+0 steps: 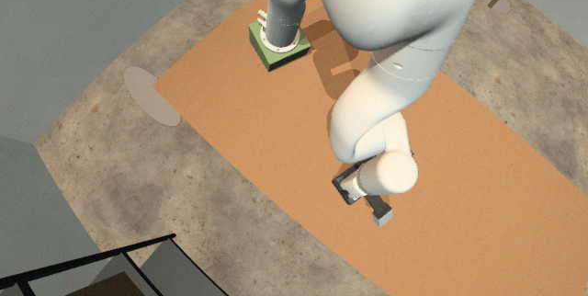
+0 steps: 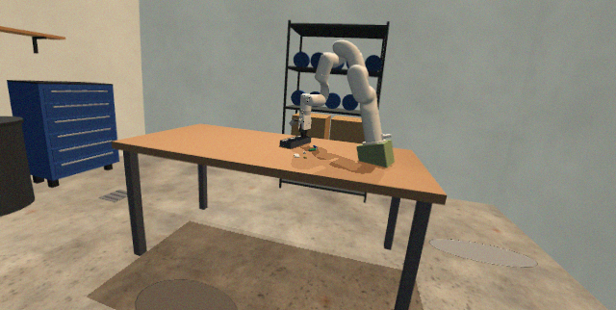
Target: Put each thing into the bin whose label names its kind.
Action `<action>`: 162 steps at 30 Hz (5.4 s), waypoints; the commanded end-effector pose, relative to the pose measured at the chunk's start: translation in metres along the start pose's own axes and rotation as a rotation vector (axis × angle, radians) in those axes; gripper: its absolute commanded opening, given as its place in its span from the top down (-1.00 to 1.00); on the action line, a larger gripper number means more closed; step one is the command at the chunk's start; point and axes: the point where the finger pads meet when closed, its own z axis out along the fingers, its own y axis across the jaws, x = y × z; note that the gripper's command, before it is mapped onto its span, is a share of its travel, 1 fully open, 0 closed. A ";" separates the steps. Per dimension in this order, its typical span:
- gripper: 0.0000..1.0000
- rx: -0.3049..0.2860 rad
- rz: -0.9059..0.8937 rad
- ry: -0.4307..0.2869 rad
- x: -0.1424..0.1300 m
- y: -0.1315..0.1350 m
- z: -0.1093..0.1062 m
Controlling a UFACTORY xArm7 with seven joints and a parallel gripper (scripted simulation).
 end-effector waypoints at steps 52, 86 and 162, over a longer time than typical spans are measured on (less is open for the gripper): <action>0.85 0.001 0.000 0.006 0.003 0.000 -0.003; 0.85 0.001 0.000 0.006 0.003 0.000 -0.050; 0.85 0.002 0.000 0.006 0.003 -0.084 0.003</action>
